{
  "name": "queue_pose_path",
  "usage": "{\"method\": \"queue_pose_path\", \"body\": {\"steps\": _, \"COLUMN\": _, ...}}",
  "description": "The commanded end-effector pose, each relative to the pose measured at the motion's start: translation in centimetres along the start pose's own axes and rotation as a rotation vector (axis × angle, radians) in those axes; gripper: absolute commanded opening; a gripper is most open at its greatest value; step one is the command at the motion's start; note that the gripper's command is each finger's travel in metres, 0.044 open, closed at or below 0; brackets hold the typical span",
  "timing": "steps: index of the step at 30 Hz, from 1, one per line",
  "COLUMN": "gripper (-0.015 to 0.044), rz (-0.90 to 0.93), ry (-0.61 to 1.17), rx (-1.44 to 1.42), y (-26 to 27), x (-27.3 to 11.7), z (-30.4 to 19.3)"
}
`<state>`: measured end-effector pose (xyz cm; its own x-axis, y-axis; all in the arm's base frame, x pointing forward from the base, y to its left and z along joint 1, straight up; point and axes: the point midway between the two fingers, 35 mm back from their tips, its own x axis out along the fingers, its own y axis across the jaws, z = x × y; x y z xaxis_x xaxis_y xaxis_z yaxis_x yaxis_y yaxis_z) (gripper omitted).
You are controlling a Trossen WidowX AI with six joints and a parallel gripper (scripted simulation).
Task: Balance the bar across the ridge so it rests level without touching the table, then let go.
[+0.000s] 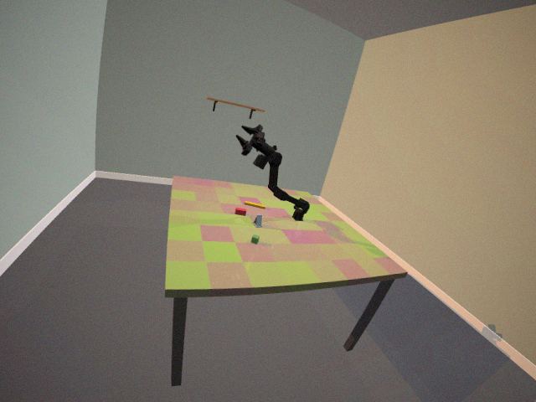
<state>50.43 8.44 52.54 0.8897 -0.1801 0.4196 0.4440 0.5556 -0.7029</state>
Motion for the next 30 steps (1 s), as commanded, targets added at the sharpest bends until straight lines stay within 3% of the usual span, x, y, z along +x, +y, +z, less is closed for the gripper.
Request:
{"method": "queue_pose_path", "body": {"steps": 1, "gripper": 0.0315, "rz": -0.050, "ry": -0.066, "rx": -0.019, "y": -3.0, "x": -1.7, "z": 3.1}}
{"method": "queue_pose_path", "body": {"steps": 16, "gripper": 0.0315, "rz": -0.279, "ry": -0.348, "rx": 0.077, "y": -13.7, "x": -10.4, "z": 13.9}}
{"method": "queue_pose_path", "body": {"steps": 30, "gripper": 0.0315, "rz": -0.527, "ry": -0.487, "rx": 0.198, "y": -24.6, "x": -19.4, "z": 17.0}}
